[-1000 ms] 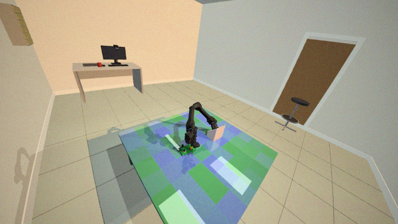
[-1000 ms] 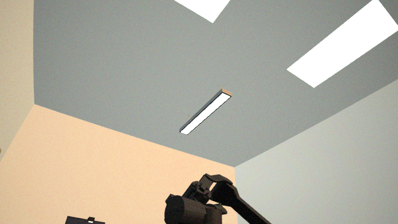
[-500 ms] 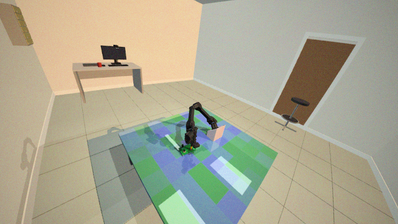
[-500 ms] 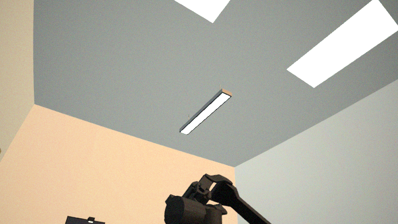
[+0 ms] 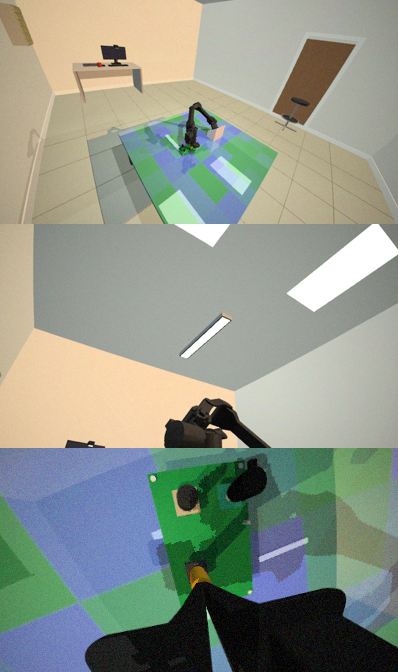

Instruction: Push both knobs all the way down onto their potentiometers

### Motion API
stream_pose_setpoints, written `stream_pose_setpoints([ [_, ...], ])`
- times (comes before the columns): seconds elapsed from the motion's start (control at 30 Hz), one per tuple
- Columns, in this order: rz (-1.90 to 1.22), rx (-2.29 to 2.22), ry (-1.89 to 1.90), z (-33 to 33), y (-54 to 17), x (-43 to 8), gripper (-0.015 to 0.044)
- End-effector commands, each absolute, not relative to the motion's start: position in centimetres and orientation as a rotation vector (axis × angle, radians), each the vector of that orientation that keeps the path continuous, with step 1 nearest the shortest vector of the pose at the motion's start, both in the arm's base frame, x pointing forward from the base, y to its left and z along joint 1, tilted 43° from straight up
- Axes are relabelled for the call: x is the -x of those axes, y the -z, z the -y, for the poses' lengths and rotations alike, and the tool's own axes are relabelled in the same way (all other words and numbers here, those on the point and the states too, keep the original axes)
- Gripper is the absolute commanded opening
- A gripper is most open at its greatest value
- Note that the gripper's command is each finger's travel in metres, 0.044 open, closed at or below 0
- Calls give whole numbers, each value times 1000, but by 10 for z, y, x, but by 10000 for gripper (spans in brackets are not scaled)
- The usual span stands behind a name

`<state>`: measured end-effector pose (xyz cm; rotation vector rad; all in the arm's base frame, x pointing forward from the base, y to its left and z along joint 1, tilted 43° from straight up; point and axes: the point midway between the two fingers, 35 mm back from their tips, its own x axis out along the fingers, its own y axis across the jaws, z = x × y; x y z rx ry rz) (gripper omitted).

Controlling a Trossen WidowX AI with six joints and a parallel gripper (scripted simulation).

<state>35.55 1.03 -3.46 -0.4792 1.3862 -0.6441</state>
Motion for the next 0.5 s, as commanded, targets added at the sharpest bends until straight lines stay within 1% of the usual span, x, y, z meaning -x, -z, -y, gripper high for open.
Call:
stream_pose_setpoints([
  [0.0, -1387, 479, 649, -7, 37, -356, 0],
  [0.47, -1387, 479, 649, -10, 33, -356, 0],
])
